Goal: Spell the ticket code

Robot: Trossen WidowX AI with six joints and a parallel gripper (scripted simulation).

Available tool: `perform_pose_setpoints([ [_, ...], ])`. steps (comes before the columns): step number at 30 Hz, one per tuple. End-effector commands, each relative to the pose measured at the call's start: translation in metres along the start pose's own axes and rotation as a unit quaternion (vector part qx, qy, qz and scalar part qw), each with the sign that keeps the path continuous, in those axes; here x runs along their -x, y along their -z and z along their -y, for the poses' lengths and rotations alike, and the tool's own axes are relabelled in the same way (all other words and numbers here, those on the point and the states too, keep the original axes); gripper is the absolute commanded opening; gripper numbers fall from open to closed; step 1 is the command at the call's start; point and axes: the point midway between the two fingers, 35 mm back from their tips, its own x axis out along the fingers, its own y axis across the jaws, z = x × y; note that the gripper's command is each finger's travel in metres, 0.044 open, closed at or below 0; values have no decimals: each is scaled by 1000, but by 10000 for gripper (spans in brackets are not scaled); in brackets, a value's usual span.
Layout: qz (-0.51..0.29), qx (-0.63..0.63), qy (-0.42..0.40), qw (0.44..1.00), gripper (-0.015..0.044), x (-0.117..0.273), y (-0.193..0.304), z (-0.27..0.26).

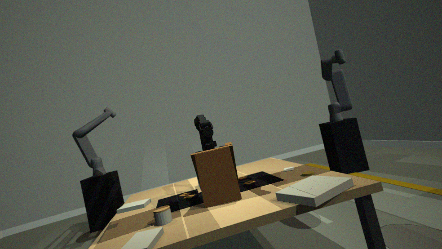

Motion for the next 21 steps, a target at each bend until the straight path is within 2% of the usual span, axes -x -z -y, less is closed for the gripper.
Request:
perform_pose_setpoints([
  [1, 0, 2, -2, 1000, 0, -2, -2, -1],
  [21, 0, 2, -2, 1000, 0, -9, -9, -2],
])
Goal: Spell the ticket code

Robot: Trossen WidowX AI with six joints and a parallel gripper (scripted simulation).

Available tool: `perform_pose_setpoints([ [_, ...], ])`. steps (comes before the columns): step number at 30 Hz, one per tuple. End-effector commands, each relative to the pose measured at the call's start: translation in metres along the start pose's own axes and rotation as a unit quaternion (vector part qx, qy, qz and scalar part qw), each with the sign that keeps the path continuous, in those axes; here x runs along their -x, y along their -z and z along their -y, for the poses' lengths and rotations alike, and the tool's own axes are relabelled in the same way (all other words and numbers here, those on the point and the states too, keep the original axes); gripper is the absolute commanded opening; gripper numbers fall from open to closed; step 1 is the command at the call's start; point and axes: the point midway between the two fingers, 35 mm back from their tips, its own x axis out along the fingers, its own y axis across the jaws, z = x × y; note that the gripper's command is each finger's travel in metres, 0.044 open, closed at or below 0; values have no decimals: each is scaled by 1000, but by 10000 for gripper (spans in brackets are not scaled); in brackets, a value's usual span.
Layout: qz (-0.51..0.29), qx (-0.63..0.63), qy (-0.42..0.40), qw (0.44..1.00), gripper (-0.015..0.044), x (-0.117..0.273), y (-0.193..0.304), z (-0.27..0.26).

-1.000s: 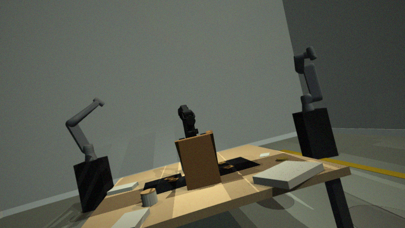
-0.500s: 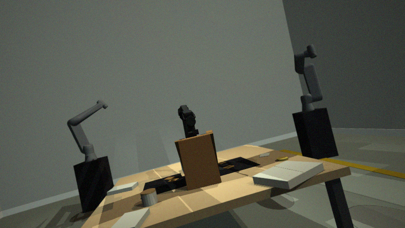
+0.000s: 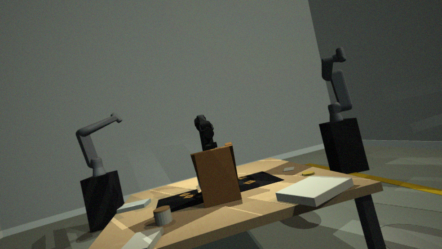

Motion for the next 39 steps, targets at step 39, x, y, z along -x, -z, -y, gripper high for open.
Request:
perform_pose_setpoints([
  [39, 0, 1, -2, 1000, 0, -7, -7, -6],
])
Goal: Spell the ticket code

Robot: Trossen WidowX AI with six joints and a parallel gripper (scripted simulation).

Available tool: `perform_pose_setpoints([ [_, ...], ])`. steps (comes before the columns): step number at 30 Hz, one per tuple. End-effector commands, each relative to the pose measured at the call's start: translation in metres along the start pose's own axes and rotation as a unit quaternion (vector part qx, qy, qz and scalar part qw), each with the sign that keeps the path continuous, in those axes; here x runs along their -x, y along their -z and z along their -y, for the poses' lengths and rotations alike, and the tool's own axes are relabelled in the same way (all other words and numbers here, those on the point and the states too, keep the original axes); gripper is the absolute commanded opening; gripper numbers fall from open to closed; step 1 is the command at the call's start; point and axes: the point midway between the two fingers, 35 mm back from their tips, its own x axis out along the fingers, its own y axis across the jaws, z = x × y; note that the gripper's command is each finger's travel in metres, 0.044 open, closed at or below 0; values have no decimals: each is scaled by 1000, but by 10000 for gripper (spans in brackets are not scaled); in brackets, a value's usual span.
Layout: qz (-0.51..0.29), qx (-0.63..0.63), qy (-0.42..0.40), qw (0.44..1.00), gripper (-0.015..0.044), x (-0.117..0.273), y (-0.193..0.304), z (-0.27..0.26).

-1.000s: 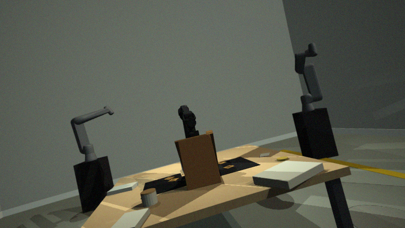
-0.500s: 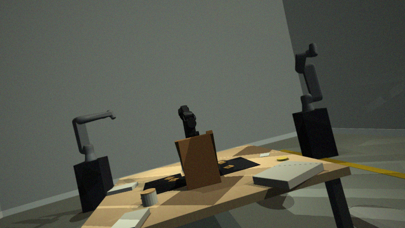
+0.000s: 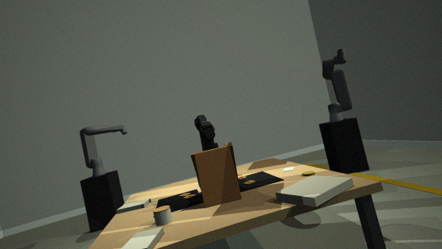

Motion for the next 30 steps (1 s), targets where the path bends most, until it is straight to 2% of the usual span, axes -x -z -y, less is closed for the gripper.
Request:
perform_pose_setpoints([
  [1, 1, -2, -1, 1000, 0, 1, 0, -1],
  [30, 1, -2, -1, 1000, 0, 0, 0, -11],
])
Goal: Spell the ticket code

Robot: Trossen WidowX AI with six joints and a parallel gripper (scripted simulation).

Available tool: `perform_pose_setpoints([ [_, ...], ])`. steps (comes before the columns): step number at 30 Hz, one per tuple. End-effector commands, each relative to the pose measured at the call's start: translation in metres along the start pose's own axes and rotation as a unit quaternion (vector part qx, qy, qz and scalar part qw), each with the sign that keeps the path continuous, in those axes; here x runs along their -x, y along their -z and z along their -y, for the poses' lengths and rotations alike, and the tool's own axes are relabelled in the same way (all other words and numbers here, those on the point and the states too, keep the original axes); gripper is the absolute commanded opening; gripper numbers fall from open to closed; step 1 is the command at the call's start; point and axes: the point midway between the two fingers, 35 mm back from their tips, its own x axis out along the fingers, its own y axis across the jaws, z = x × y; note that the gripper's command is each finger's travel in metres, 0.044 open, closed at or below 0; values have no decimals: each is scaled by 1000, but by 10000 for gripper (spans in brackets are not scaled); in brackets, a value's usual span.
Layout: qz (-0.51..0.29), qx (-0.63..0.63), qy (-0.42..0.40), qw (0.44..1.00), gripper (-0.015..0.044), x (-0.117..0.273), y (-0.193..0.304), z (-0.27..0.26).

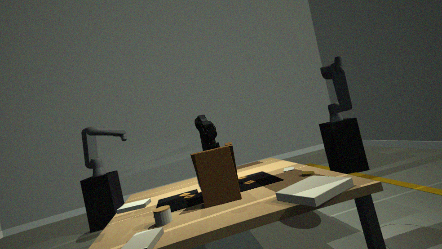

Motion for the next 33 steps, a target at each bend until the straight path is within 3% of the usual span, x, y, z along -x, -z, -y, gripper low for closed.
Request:
perform_pose_setpoints([
  [1, 0, 0, -2, 1000, 0, 0, 0, -3],
  [31, -1, 0, -2, 1000, 0, 23, 18, 0],
  [33, -1, 23, -8, 1000, 53, 25, 18, 4],
])
